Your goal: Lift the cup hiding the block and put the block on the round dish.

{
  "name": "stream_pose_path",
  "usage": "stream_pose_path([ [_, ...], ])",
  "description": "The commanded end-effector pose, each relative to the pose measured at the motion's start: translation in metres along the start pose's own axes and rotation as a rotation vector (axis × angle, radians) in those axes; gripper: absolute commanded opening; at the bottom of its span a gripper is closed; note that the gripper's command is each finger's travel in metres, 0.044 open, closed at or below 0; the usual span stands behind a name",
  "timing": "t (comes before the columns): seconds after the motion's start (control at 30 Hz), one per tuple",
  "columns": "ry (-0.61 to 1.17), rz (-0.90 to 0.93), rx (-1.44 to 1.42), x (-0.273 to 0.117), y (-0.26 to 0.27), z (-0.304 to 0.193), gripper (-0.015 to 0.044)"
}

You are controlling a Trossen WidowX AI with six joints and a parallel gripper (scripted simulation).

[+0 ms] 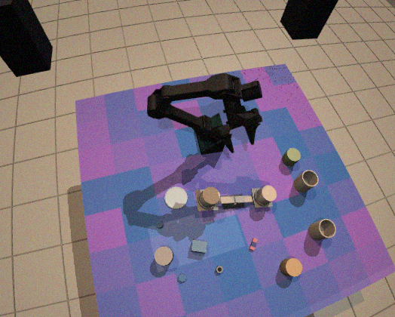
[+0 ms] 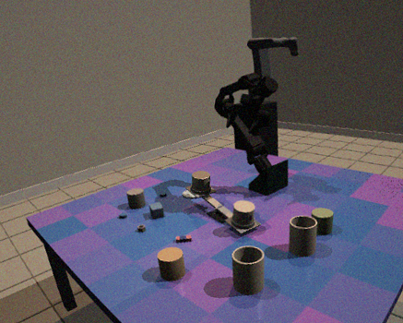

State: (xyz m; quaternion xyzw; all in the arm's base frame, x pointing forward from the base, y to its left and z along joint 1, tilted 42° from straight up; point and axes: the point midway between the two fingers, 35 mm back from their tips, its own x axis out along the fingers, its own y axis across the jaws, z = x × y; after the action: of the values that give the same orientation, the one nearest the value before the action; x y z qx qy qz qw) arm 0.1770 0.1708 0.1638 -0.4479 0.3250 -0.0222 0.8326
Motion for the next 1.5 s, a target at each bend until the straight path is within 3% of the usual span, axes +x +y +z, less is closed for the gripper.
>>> stream_pose_path([
  [0.0,0.077,-0.054,0.134,0.02,0.009,-0.013,0.044],
  [0.3,0.185,-0.18,0.384,0.054,0.02,-0.038,0.044],
  [0.6,0.195,-0.19,0.398,0.056,0.02,-0.039,0.044],
  [1.47,0.59,0.066,-0.317,0.127,0.063,-0.007,0.044],
])
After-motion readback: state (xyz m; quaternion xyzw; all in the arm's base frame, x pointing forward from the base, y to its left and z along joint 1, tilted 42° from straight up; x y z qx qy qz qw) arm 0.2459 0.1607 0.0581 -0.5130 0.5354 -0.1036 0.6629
